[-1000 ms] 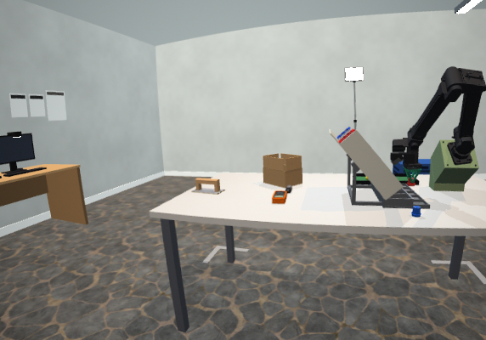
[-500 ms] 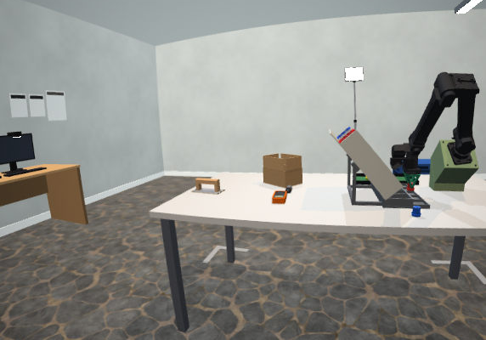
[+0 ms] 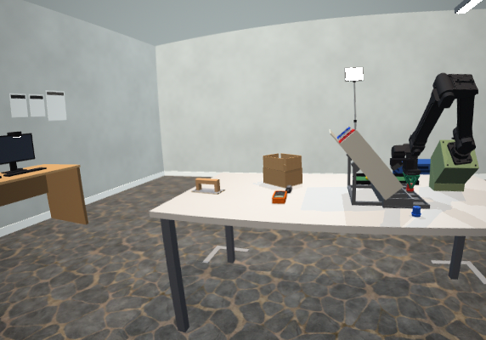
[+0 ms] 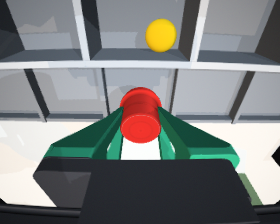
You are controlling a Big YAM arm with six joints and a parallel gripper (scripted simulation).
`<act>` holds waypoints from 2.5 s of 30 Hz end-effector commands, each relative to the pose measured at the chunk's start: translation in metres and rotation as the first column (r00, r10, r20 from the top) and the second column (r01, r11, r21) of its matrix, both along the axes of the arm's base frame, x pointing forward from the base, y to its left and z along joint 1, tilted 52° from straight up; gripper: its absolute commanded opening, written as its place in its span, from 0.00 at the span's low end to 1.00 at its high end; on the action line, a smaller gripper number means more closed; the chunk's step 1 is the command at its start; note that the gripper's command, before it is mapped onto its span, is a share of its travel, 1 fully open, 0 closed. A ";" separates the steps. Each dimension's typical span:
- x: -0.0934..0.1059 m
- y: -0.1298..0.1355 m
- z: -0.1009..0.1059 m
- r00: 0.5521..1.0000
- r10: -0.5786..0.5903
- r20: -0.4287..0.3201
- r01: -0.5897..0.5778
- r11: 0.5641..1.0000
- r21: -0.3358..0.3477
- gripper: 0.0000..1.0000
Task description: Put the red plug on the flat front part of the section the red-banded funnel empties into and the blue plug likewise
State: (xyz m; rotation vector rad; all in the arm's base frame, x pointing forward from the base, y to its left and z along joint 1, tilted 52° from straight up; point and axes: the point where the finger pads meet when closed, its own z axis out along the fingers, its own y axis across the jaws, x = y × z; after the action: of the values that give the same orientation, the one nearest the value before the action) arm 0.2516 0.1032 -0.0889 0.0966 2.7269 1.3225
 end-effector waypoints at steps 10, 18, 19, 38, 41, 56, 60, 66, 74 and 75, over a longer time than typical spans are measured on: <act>-0.007 0.003 -0.004 1.000 -0.002 -0.029 0.002 1.000 0.005 0.00; -0.007 0.003 -0.004 1.000 -0.002 -0.029 0.002 1.000 0.005 0.00; -0.007 0.003 -0.004 1.000 -0.002 -0.029 0.002 1.000 0.005 0.00; -0.008 0.004 -0.004 1.000 -0.006 -0.020 0.006 1.000 0.004 0.00; -0.009 0.004 -0.004 1.000 -0.006 -0.026 0.006 1.000 0.004 0.00; -0.009 0.004 -0.004 1.000 -0.006 -0.025 0.006 1.000 0.004 0.00; -0.009 0.004 -0.004 1.000 -0.006 -0.025 0.006 1.000 0.004 0.00; -0.009 0.004 -0.004 1.000 -0.005 -0.025 0.005 1.000 0.004 0.00; -0.009 0.007 -0.005 1.000 0.005 -0.021 -0.004 1.000 0.003 0.00; -0.009 0.008 -0.005 1.000 0.005 -0.021 -0.004 1.000 0.003 0.00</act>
State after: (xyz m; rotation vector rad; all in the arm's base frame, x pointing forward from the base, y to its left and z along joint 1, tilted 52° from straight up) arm 0.2474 0.1063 -0.0895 0.0979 2.7266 1.3233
